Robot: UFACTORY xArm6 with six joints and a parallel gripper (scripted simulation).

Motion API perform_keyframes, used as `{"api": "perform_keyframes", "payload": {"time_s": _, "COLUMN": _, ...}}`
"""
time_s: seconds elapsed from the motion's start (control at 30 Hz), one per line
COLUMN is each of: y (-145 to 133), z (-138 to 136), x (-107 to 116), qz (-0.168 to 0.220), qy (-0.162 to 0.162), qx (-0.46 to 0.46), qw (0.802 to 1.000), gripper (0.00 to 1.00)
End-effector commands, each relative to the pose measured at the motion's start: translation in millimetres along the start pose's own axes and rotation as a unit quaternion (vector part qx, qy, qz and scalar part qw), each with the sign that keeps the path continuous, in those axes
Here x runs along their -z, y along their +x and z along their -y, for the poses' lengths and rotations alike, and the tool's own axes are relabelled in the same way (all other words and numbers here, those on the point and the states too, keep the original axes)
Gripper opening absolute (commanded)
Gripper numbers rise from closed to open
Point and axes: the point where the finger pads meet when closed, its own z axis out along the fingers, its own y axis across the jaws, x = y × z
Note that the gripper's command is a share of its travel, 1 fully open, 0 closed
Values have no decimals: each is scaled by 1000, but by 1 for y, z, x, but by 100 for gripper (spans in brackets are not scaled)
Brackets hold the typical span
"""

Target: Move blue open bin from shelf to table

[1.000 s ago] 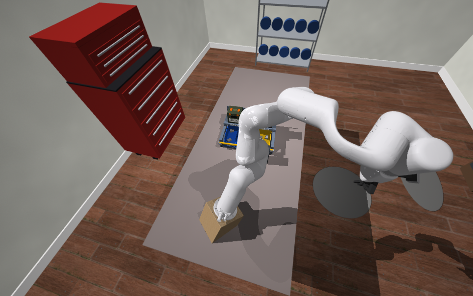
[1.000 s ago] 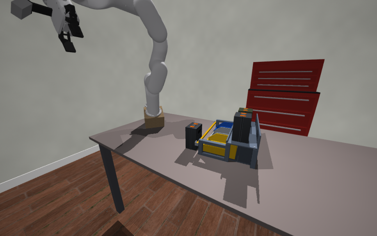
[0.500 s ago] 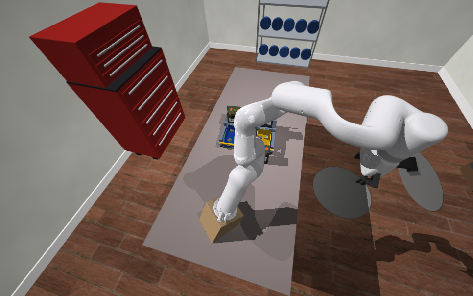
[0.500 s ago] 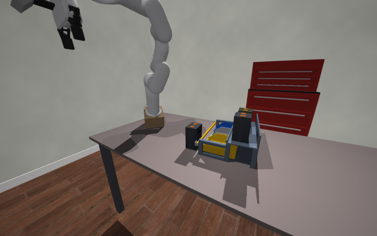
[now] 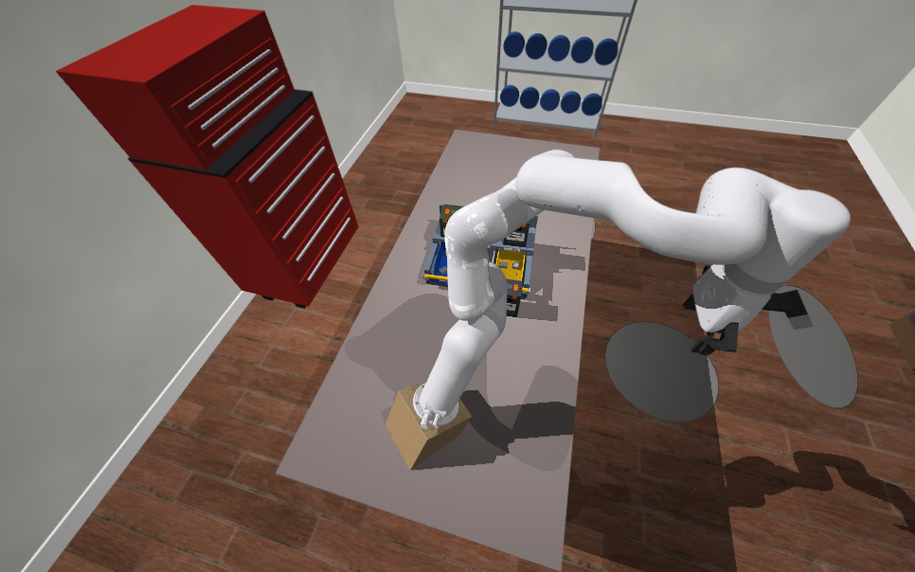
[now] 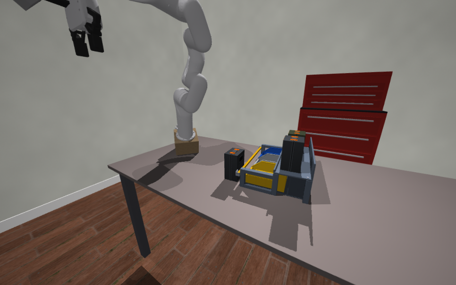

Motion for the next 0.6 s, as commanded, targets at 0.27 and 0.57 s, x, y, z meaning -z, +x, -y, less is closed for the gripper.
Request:
{"api": "perform_keyframes", "payload": {"time_s": 0.27, "y": -2, "z": 53, "x": -15, "qz": 26, "qy": 27, "qx": 85, "qw": 996, "gripper": 100}}
{"api": "perform_keyframes", "payload": {"time_s": 0.57, "y": -4, "z": 62, "x": -18, "qz": 32, "qy": 32, "qx": 101, "qw": 994, "gripper": 100}}
